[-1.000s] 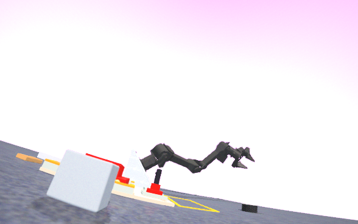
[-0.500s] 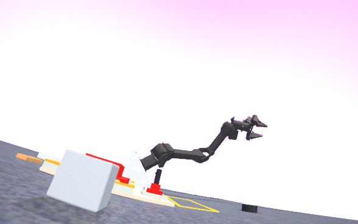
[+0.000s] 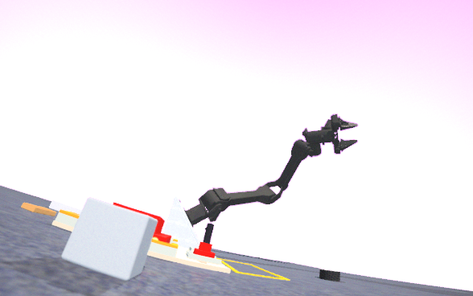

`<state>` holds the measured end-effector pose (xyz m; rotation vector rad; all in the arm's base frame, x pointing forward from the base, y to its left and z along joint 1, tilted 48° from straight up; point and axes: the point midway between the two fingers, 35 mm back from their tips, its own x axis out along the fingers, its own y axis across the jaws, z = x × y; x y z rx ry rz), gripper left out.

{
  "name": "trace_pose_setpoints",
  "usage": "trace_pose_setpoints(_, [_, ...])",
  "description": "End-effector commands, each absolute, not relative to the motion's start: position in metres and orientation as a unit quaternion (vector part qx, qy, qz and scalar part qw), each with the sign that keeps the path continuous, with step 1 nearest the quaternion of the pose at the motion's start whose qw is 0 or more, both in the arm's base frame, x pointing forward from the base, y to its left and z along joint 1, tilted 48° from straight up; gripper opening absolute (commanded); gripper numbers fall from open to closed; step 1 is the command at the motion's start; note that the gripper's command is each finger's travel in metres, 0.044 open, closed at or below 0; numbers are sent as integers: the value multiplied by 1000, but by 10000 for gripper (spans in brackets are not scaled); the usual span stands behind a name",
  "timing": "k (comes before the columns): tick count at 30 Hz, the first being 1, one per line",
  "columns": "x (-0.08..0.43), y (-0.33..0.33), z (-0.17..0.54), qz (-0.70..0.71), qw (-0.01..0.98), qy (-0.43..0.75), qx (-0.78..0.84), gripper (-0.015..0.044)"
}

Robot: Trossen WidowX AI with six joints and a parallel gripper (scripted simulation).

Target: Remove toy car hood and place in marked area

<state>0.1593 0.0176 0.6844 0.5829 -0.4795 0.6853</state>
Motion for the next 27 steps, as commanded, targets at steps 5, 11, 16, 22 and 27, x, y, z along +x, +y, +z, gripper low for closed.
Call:
trace_pose_setpoints(5, [227, -35, 655, 264, 895, -198, 301, 440])
trace_pose_setpoints(11, [293, -78, 607, 209, 908, -141, 335, 440])
trace_pose_setpoints(16, [343, -109, 555, 161, 918, -83, 352, 440])
trace_pose_setpoints(22, [380, -139, 495, 115, 924, -23, 365, 440])
trace_pose_setpoints(27, [406, -159, 439, 80, 928, 41, 363, 440])
